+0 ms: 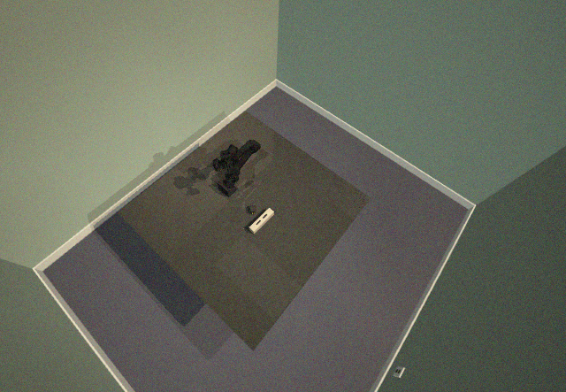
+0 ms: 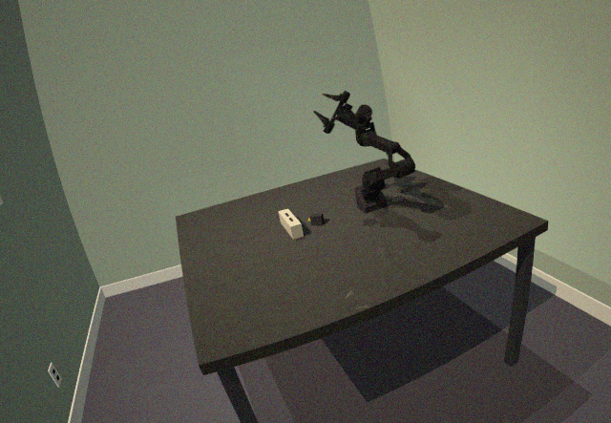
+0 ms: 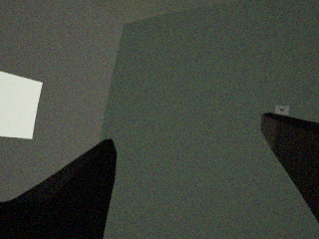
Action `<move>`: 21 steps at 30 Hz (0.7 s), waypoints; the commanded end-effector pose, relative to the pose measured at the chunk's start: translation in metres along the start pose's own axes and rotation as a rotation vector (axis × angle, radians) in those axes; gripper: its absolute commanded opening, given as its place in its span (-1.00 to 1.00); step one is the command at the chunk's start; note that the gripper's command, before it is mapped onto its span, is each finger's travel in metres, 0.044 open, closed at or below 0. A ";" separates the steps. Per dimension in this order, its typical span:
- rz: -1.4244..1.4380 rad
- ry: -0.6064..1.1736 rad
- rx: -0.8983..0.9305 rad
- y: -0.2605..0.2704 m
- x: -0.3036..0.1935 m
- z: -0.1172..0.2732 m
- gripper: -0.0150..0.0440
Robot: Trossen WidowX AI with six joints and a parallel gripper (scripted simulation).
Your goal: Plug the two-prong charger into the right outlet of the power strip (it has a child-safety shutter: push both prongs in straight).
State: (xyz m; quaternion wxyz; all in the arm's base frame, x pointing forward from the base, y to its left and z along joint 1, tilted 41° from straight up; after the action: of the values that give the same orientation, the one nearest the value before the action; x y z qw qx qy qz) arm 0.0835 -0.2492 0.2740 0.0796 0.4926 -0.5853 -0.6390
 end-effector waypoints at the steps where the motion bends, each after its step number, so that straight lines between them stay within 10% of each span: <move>1: 0.001 -0.001 -0.003 0.000 0.000 0.000 0.95; 21: 0.189 0.014 -0.414 -0.069 0.006 -0.047 1.00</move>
State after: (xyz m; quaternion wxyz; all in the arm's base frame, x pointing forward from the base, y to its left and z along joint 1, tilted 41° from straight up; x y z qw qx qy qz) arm 0.1380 -0.2638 0.2304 0.2159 0.4260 -0.5014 -0.7215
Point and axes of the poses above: the point midway between the two fingers, 35 mm back from their tips, its own z axis back along the fingers, its own y axis across the jaws, x = y × z, the point moved 7 cm from there along z, back along the fingers
